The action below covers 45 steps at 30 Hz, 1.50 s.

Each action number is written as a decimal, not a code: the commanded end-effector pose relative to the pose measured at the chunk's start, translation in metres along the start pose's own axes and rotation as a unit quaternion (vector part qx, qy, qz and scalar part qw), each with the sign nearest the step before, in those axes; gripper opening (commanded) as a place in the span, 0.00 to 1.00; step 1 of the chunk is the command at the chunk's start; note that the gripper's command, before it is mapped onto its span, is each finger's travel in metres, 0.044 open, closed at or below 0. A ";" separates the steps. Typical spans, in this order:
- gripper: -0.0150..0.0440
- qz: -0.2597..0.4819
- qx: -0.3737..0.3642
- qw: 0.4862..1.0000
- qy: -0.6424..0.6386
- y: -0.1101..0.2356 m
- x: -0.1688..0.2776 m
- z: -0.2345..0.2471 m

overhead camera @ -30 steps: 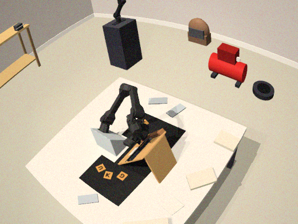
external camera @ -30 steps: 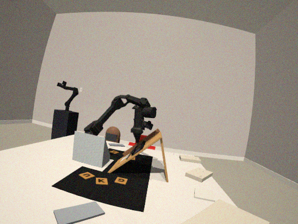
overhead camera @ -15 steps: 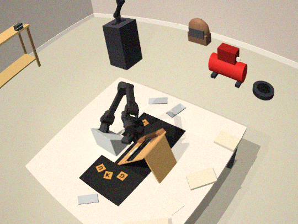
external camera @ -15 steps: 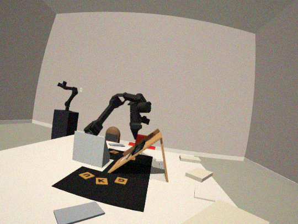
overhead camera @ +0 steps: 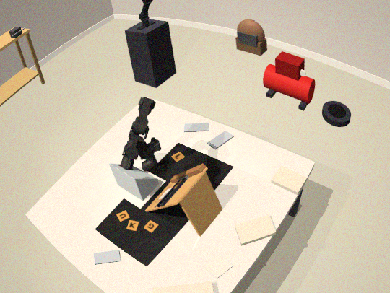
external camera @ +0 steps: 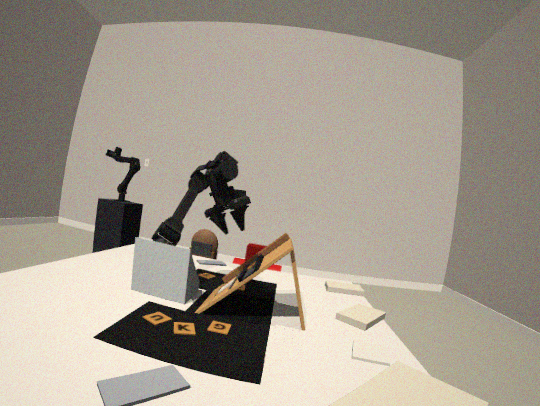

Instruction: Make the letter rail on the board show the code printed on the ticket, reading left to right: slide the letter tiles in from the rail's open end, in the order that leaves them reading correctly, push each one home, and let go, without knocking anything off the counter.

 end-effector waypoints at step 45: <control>0.83 0.028 0.028 0.881 -0.472 -0.005 0.149 0.002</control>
Point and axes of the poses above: the point midway between the two fingers, 35 mm back from their tips, its own y axis back along the fingers, its own z axis across the jaws, x = y × z, the point moved 6 cm from there along y, back along the fingers, and after that the axes turned 5 degrees about y, right-handed, at the moved point
